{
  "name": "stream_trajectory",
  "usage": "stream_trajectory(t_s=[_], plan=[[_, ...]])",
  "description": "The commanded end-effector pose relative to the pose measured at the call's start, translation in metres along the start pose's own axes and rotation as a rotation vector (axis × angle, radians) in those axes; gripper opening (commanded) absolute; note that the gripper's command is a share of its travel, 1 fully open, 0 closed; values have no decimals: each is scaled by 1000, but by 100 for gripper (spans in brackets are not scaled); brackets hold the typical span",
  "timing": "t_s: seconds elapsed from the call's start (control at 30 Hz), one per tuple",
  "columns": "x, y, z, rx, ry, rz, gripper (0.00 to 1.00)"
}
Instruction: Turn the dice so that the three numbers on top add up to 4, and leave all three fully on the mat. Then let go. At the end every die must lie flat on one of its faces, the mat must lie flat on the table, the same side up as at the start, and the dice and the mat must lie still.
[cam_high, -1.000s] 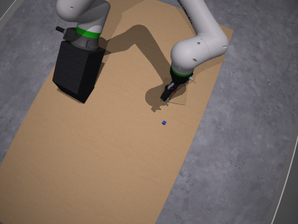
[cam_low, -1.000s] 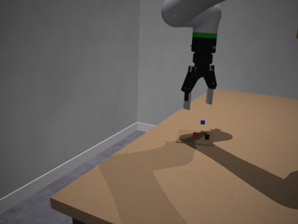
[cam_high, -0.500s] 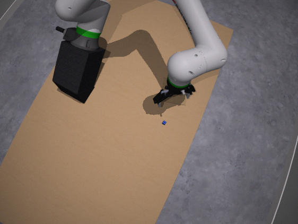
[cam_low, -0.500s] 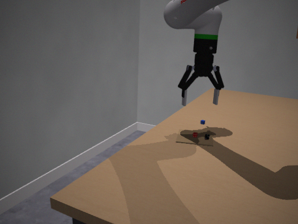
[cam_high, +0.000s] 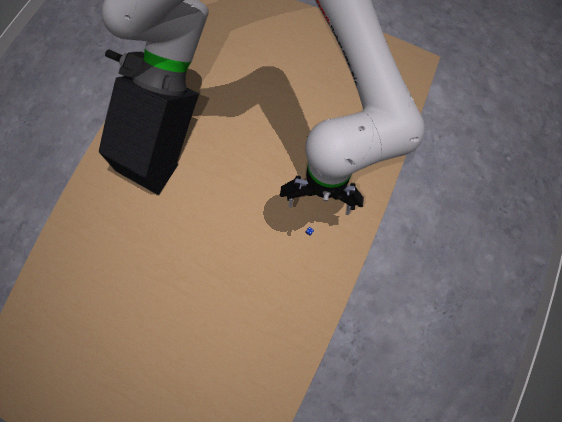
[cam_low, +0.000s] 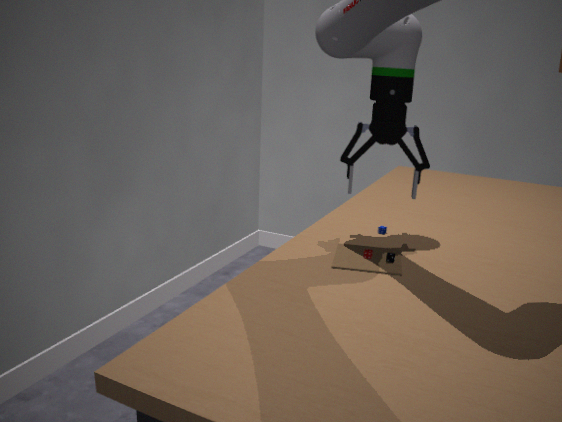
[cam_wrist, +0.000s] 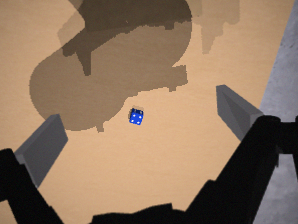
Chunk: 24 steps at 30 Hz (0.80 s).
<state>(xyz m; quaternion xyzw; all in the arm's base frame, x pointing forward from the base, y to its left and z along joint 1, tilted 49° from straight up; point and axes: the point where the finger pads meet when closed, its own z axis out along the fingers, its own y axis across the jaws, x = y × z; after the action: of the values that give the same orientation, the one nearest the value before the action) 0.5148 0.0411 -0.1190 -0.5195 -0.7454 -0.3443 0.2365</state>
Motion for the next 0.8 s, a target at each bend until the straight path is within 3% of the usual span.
stream_trajectory(t_s=[0.0,0.07,0.27,0.47,0.5,0.77], plan=[[-15,-4,2,7,0,146,100],[-15,-4,2,7,0,146,100],[-39,-14,6,7,1,394,100],[-47,-17,8,7,2,471,100],[-47,-17,8,7,2,471,19],[-47,-17,8,7,2,471,19]])
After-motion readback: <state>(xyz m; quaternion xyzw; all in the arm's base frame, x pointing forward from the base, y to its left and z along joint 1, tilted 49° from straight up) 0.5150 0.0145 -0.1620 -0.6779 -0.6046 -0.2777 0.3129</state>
